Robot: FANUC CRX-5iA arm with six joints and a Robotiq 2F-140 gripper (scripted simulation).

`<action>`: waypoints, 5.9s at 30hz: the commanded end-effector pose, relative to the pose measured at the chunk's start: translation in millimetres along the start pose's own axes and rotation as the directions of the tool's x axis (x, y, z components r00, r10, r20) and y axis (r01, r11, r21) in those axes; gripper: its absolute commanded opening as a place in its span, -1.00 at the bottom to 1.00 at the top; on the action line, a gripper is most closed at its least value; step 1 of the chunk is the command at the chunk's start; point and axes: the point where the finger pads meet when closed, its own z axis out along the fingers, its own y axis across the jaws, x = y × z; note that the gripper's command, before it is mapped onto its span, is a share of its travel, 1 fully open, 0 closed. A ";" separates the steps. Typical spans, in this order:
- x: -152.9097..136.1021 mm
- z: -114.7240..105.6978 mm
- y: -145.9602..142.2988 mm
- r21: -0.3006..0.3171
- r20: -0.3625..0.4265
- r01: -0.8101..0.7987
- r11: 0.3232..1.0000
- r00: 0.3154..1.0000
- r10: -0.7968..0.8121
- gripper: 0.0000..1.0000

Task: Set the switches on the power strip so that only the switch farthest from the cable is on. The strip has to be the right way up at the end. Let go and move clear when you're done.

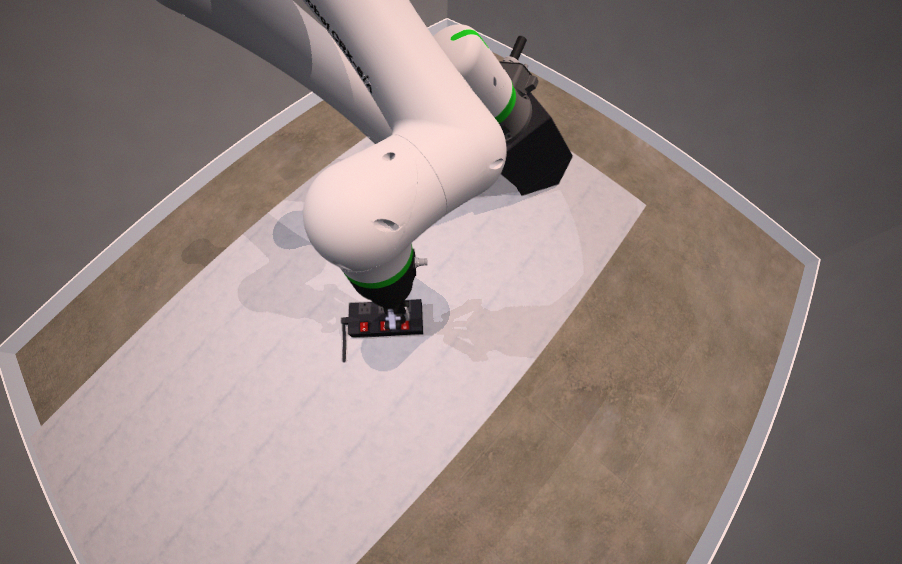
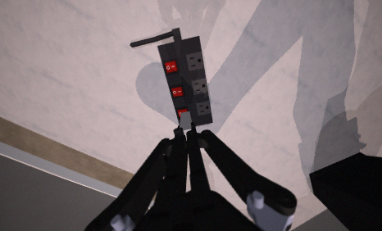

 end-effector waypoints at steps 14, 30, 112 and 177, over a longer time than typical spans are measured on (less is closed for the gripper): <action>-0.1 18.0 -0.3 0.001 0.000 0.000 1.000 1.000 0.000 -1.00; -0.1 23.2 -0.3 0.001 0.000 0.000 1.000 1.000 0.000 -1.00; -0.1 32.7 -0.3 0.001 0.000 0.000 1.000 1.000 0.000 -1.00; -0.1 -28.4 -0.3 0.001 0.000 0.000 1.000 1.000 0.000 1.00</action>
